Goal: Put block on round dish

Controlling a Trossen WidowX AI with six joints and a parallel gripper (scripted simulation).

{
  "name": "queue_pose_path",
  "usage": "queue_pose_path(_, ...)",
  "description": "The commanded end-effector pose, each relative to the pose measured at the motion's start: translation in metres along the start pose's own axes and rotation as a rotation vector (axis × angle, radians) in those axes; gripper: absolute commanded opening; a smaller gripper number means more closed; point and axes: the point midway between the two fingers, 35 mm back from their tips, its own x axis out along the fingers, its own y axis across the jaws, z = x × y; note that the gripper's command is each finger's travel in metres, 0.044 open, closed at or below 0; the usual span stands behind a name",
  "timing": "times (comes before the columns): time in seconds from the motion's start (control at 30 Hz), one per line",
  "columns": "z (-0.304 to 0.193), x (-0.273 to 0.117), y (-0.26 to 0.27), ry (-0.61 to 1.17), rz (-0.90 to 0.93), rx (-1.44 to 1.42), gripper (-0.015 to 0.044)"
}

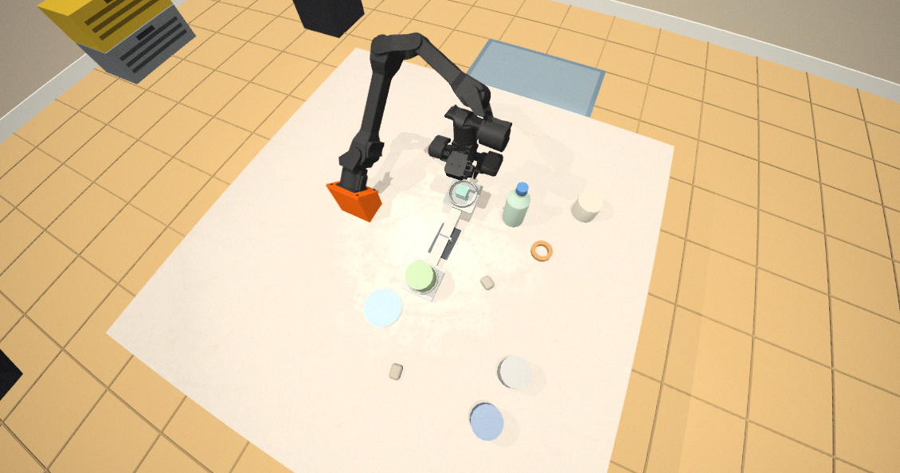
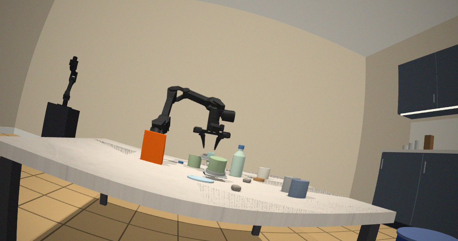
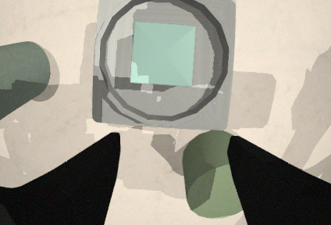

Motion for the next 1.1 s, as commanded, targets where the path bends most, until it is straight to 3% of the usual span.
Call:
queue_pose_path(0.0,0.037,-0.013,0.01,0.037,-0.032,0.016,0.026)
queue_pose_path(1.07,0.037,0.03,0.009,0.041,-0.033,0.016,0.026)
